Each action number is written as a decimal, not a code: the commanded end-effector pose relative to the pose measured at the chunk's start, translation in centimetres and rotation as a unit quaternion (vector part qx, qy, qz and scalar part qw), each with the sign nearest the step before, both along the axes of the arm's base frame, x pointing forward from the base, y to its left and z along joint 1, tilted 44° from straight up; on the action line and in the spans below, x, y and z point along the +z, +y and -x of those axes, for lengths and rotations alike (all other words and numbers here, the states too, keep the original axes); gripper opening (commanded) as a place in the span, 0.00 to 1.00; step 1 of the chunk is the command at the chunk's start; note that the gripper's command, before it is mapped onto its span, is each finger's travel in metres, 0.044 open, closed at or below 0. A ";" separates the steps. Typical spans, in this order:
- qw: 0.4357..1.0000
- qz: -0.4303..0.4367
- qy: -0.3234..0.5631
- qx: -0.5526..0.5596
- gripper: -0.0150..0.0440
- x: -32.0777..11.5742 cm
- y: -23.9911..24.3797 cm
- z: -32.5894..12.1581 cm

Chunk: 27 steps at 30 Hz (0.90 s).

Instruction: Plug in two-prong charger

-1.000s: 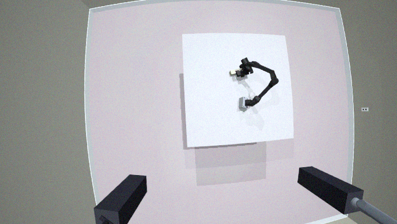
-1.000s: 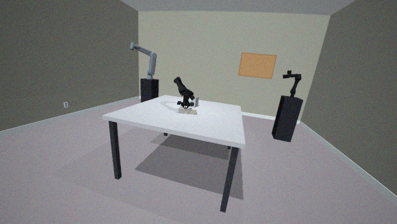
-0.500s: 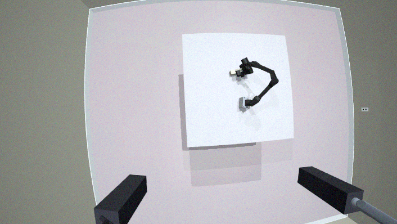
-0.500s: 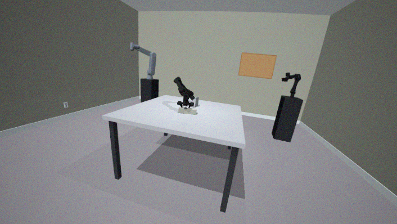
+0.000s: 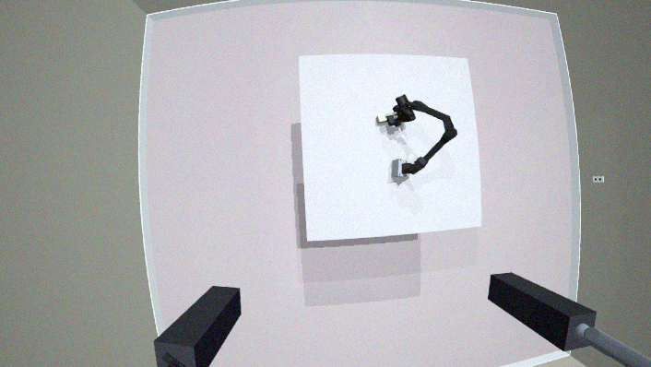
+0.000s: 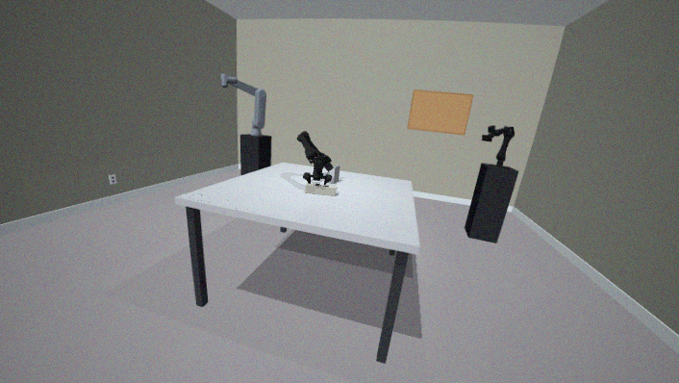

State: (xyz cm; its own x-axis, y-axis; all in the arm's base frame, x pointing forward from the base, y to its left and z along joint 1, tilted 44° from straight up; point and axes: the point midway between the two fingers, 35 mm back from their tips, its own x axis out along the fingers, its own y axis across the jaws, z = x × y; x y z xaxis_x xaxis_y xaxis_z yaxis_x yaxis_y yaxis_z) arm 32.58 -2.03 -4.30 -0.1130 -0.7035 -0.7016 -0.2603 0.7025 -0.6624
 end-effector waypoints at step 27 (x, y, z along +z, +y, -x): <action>1.000 -0.001 -0.008 0.001 1.00 0.1 -0.2 0.9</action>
State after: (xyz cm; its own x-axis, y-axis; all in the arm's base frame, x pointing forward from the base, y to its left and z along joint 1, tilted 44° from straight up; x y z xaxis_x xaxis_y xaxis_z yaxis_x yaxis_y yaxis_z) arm 31.86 -2.13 -4.18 -0.1003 -0.7010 -0.7060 -0.2517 0.7044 -0.6637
